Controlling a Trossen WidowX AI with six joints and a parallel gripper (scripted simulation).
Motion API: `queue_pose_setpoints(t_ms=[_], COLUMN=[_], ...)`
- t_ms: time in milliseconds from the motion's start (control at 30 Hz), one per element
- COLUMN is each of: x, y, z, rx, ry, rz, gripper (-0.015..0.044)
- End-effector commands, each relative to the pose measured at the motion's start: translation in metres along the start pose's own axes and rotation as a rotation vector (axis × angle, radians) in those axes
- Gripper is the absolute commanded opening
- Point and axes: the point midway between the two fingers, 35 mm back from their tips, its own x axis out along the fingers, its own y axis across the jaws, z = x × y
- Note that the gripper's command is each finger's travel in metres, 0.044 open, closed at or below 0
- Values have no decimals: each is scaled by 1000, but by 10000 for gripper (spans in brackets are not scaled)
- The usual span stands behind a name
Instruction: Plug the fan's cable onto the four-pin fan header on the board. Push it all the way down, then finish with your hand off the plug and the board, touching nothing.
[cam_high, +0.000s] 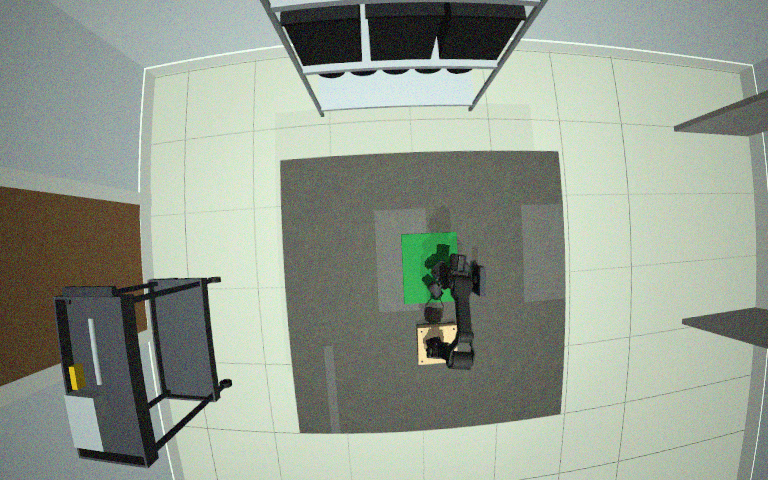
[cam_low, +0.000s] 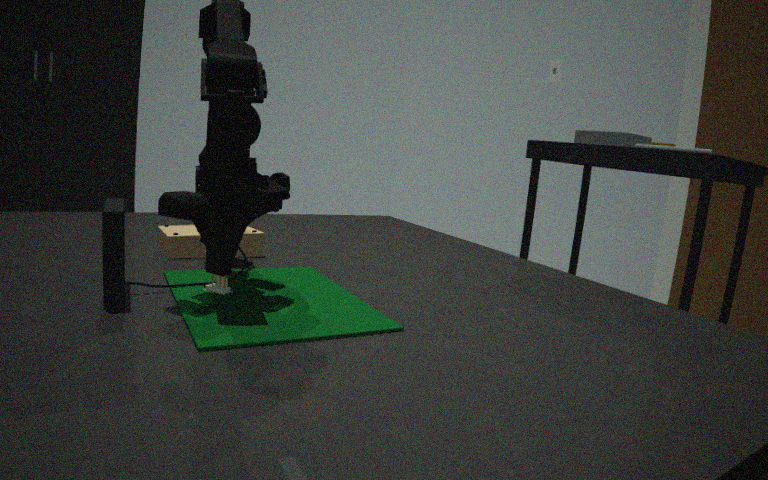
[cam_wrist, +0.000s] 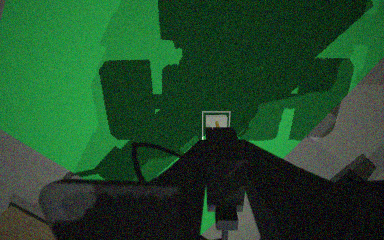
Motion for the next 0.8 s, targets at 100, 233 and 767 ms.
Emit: queue_pose_setpoints(t_ms=[100, 233, 767], x=[2, 3, 5], y=[-1, -1, 0], z=[0, 0, -1], rx=[5, 4, 3], ry=[2, 2, 2], rz=[-4, -4, -4], gripper=[0, 0, 0])
